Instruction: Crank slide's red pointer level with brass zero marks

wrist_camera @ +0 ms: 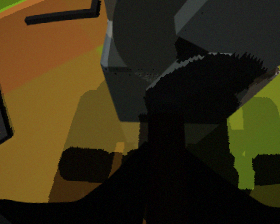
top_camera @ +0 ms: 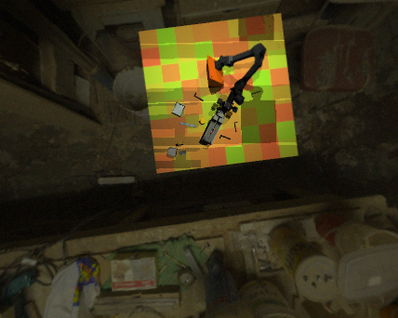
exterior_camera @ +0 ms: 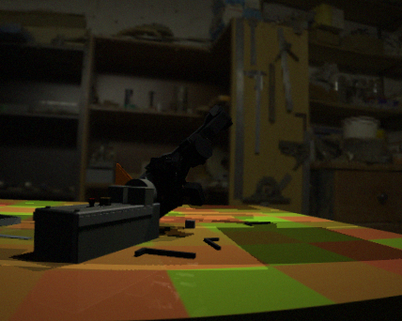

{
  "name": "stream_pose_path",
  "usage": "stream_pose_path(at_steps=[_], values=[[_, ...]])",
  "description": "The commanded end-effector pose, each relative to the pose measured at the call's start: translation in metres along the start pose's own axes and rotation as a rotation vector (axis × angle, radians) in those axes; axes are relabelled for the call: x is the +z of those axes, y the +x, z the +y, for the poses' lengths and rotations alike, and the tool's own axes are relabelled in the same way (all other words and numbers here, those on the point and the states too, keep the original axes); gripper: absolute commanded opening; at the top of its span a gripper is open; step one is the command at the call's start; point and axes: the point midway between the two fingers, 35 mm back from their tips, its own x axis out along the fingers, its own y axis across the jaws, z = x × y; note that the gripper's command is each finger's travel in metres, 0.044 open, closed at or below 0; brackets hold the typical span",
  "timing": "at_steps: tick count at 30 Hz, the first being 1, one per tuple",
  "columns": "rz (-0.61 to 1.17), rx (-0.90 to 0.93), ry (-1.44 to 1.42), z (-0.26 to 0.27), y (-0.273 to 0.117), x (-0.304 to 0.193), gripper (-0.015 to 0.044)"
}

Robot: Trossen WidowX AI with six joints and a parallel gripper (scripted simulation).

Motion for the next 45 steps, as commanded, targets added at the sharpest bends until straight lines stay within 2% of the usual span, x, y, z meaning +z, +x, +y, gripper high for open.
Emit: stream_pose_path(at_steps=[1, 45], values=[[-0.007, 0.024, -0.004, 0.0081, -0.0035, 0.003, 0.0], [-0.007, 0.024, -0.004, 0.0108, -0.0061, 0.0048, 0.0]])
